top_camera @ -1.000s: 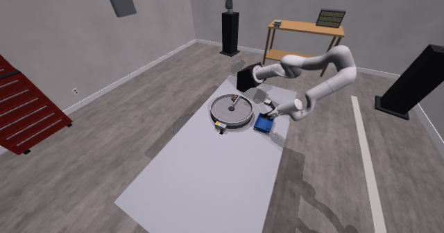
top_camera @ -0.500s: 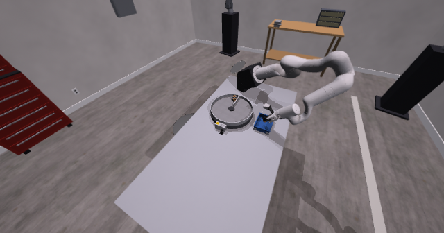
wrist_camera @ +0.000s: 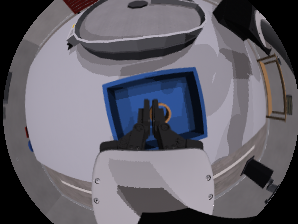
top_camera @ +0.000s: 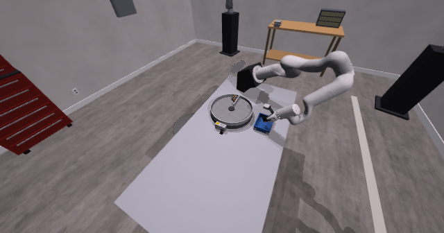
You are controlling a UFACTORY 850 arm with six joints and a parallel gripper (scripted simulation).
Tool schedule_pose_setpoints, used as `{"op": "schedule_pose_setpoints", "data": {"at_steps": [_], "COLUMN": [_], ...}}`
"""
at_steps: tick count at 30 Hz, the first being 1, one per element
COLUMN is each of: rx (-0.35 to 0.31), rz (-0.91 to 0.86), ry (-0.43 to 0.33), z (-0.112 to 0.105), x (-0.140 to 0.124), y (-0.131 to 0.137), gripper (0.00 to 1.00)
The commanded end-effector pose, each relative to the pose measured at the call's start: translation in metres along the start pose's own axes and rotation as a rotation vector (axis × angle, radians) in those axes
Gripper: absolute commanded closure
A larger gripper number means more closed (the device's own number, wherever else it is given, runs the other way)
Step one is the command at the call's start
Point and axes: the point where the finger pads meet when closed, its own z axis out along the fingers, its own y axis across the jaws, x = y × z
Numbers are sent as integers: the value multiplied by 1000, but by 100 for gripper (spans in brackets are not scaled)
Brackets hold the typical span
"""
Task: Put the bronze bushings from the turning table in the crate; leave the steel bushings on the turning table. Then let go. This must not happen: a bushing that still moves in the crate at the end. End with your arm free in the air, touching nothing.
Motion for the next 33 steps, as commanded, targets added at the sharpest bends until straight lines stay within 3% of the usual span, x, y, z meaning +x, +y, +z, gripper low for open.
{"op": "schedule_pose_setpoints", "data": {"at_steps": [1,33], "rx": [1,1], "rz": [0,0], "ry": [0,0], "z": [1,31], "x": [-1,-26], "y": [0,0], "gripper": [100,100]}}
